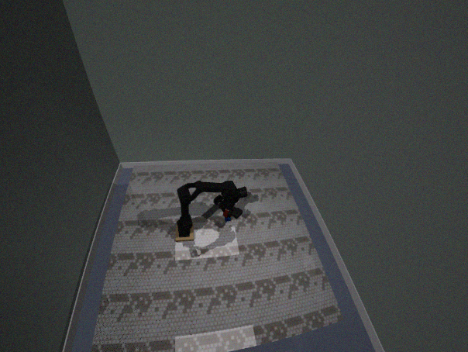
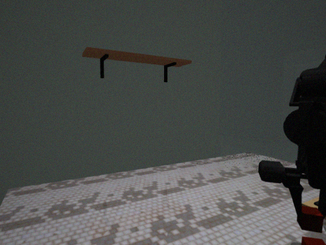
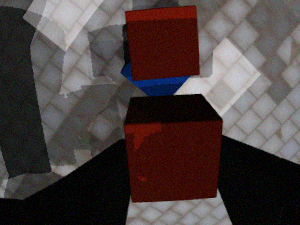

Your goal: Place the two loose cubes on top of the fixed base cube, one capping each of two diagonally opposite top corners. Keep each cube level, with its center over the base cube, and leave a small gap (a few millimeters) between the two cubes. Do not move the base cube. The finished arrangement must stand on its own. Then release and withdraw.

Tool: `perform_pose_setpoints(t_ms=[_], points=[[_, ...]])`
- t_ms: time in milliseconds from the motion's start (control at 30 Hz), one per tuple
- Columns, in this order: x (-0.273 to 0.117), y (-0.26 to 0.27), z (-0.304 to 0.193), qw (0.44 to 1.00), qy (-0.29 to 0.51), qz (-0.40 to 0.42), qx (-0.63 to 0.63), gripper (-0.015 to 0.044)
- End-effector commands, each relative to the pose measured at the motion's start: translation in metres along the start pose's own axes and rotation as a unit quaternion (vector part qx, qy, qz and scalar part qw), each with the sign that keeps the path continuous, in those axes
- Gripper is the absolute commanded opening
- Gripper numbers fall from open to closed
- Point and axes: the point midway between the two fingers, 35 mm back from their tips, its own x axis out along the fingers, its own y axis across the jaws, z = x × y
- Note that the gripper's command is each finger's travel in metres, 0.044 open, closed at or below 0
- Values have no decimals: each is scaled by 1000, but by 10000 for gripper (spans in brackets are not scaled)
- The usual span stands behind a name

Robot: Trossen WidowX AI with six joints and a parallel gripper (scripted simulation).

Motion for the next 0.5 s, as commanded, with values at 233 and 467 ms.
perform_pose_setpoints(t_ms=[233,467], points=[[10,1,-1,1000,5,-5,-15,105],[12,1,0,1000,4,-4,-12,105]])
